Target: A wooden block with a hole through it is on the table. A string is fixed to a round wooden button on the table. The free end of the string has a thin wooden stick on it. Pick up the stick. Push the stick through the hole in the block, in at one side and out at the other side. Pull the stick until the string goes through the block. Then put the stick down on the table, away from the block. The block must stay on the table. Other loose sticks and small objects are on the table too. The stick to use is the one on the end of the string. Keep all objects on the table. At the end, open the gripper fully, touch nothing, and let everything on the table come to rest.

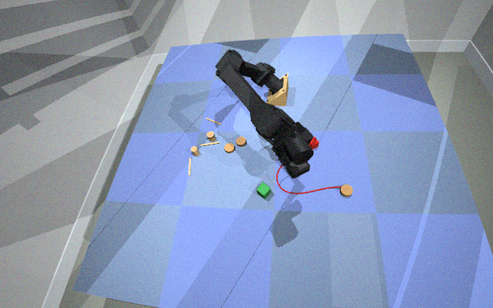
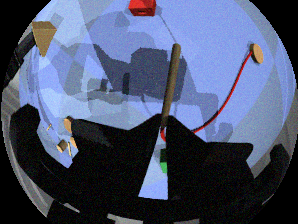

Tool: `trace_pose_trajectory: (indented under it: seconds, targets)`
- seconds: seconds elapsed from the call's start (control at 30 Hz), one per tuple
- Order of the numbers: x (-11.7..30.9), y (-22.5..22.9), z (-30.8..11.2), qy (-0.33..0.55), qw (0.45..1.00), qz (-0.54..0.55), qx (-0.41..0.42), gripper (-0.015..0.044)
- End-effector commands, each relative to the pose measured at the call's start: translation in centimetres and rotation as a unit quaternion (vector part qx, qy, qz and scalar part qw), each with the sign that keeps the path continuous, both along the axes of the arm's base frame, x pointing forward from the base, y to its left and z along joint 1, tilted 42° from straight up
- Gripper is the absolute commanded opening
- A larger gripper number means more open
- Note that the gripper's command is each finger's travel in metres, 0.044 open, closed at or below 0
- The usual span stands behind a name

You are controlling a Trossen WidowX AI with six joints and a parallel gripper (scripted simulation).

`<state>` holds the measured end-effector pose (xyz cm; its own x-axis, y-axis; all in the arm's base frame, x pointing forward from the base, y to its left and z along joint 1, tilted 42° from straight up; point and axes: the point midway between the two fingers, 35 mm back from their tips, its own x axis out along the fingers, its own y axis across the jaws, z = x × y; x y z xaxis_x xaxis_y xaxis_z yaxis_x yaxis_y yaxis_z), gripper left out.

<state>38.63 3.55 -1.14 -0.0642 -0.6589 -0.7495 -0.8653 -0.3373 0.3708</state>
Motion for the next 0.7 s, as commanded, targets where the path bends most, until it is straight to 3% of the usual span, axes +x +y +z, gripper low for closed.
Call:
trace_pose_trajectory:
  seconds: [0.0, 0.67]
  targets:
    - [0.4, -0.3, 0.4, 0.0, 1.0, 0.003, -0.002, 0.0]
    - [1.7, -2.0, 1.8, 0.0, 1.0, 0.003, -0.002, 0.0]
